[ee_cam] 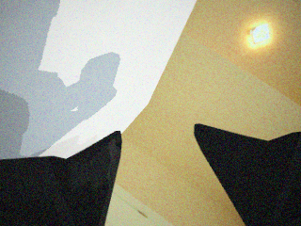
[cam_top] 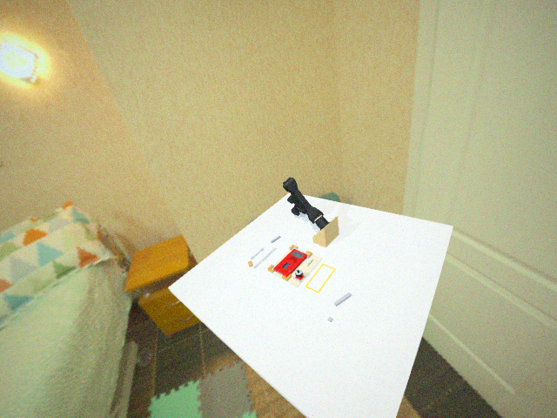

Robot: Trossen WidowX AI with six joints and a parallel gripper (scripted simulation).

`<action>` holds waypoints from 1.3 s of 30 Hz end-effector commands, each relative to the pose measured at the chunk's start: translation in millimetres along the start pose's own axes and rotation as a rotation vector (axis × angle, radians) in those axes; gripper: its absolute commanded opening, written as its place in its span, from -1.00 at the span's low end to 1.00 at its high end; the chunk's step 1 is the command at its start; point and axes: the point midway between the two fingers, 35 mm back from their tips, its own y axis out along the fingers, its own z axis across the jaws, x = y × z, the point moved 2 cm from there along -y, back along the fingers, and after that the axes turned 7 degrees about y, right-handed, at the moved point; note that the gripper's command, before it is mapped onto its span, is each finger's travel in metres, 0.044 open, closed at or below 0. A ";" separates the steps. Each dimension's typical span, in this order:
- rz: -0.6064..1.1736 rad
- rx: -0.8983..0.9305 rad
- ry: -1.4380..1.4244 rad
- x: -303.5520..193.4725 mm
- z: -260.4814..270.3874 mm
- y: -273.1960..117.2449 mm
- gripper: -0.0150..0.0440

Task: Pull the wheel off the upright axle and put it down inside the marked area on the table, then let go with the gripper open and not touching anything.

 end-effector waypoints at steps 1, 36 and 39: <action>-0.084 -0.052 0.162 23.2 -24.8 15.8 0.53; -0.646 0.686 1.429 303.2 -114.4 -57.9 0.53; -0.657 0.824 1.498 326.4 -119.4 -84.7 0.53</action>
